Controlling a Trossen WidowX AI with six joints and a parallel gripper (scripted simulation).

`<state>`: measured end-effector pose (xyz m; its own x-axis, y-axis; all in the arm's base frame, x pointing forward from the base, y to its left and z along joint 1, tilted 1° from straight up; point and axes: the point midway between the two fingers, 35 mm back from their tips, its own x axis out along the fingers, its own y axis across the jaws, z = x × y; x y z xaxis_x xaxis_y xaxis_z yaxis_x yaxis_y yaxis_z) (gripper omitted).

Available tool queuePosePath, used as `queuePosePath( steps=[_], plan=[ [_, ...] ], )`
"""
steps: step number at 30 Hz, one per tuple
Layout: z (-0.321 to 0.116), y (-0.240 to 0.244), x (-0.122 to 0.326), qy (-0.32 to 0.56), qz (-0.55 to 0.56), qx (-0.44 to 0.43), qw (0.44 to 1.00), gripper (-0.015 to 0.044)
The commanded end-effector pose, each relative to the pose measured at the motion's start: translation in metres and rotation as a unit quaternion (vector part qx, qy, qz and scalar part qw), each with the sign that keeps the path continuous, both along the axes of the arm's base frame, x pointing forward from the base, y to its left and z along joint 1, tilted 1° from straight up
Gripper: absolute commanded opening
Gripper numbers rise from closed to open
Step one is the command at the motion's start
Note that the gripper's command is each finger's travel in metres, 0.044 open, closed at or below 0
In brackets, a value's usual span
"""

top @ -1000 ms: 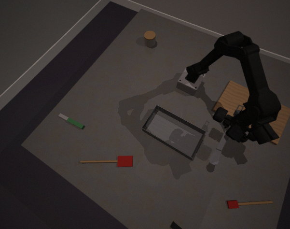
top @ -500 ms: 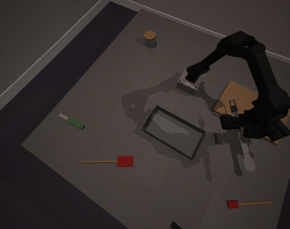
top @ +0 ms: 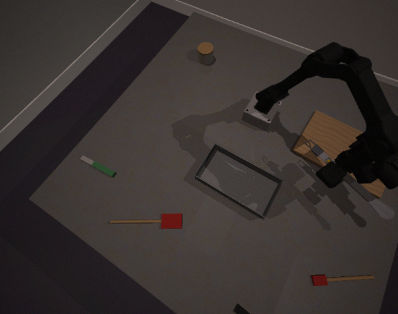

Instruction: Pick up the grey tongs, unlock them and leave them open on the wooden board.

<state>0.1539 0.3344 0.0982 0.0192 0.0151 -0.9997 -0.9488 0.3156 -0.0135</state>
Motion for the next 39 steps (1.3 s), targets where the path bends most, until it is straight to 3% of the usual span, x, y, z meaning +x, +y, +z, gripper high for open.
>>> queuePosePath(
  steps=[1, 19, 39],
  plan=[
    [0.003, 0.007, -0.009, -0.001, 0.089, 0.003, 0.996, -0.015],
    [0.002, 0.027, -0.046, -0.006, 0.443, -0.003, 0.897, -0.015],
    [0.002, 0.045, -0.089, -0.012, 0.763, -0.008, 0.646, -0.015]
  ],
)
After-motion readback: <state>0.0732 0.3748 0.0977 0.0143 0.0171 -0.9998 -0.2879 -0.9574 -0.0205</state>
